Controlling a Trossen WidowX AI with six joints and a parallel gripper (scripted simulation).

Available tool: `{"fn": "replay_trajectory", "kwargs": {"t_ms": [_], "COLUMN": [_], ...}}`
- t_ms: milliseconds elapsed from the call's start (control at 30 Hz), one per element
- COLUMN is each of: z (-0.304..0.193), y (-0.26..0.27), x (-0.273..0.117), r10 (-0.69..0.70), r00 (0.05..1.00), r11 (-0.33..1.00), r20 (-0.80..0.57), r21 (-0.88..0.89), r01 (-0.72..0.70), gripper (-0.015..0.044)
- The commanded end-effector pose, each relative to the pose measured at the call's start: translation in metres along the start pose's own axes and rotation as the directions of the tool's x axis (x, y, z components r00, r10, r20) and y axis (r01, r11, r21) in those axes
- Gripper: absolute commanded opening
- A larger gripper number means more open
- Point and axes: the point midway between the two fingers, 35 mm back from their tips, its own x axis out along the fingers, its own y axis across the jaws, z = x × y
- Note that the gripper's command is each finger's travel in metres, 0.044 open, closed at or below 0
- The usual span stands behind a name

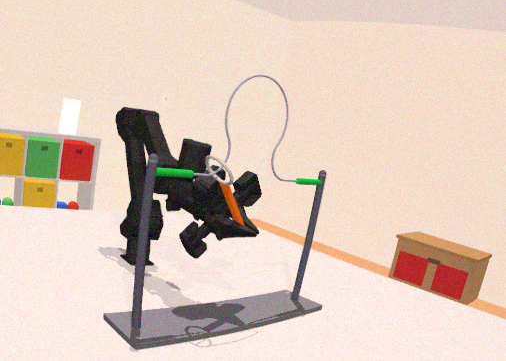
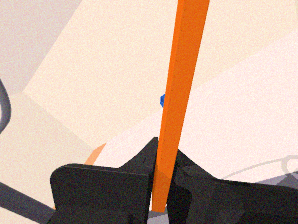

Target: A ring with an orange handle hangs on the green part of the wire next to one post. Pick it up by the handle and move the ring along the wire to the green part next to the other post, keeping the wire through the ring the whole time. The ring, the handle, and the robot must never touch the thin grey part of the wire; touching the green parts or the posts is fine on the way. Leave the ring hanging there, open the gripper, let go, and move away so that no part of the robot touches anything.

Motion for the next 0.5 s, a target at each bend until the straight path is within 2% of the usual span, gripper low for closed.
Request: {"fn": "replay_trajectory", "kwargs": {"t_ms": [0,467], "z": [0.0,0.017], "y": [0.016,0.07], "x": [-0.007,-0.043], "r10": [0.027,0.209], "r00": [0.998,0.944], "r11": [0.996,0.9], "r20": [-0.055,-0.256], "r21": [0.082,0.427], "r01": [-0.022,-0.083], "gripper": [-0.015,-0.015]}}
